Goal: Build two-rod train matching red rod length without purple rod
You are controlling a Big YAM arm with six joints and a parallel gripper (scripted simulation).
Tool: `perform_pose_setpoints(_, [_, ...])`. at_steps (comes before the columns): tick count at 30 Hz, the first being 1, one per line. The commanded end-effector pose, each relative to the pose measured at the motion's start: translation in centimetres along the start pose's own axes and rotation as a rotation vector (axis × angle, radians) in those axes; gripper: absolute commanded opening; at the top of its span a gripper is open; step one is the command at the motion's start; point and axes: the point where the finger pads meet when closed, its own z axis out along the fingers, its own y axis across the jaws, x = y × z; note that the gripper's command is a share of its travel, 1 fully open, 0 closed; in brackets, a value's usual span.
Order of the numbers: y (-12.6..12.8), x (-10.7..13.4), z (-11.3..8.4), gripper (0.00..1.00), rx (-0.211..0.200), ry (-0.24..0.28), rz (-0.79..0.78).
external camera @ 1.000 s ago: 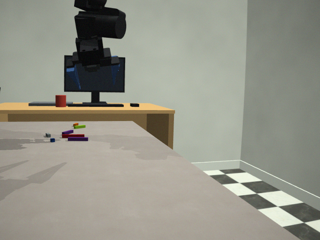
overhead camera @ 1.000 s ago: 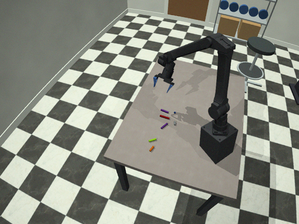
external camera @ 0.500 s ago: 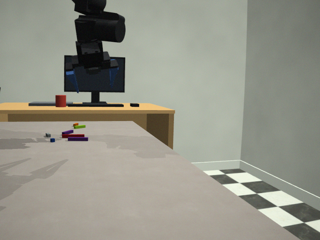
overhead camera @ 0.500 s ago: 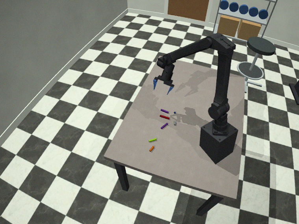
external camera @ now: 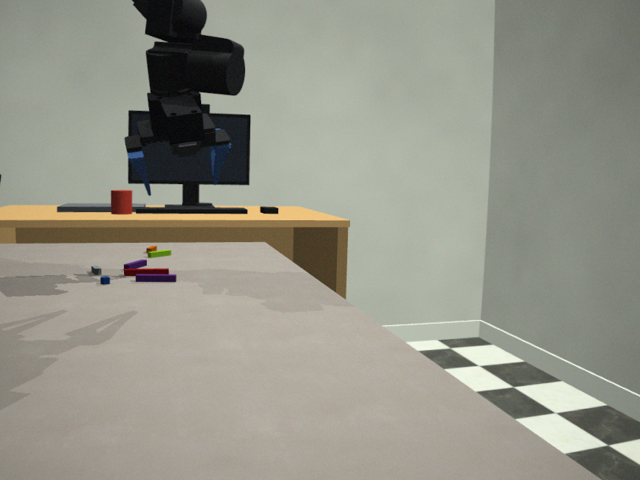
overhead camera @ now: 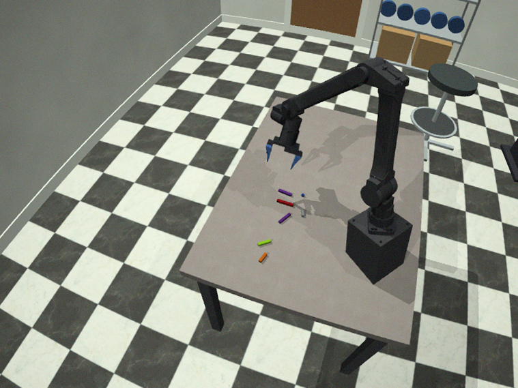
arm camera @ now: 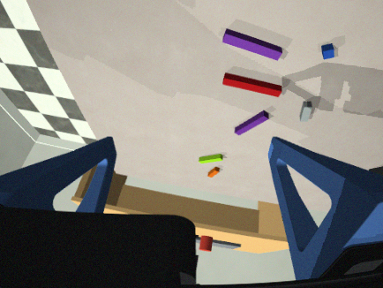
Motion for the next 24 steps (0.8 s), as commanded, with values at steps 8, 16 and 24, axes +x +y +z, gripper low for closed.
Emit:
perform_pose_setpoints(8, [0.8,-0.5,-0.1,1.0,-0.003,-0.098,-0.135])
perform_pose_setpoints(16, [-1.4,1.4,2.0,1.0,0.056,-0.131,-0.238])
perform_pose_setpoints(24, [-0.6,0.2,1.2,1.0,0.043,-0.145,-0.223])
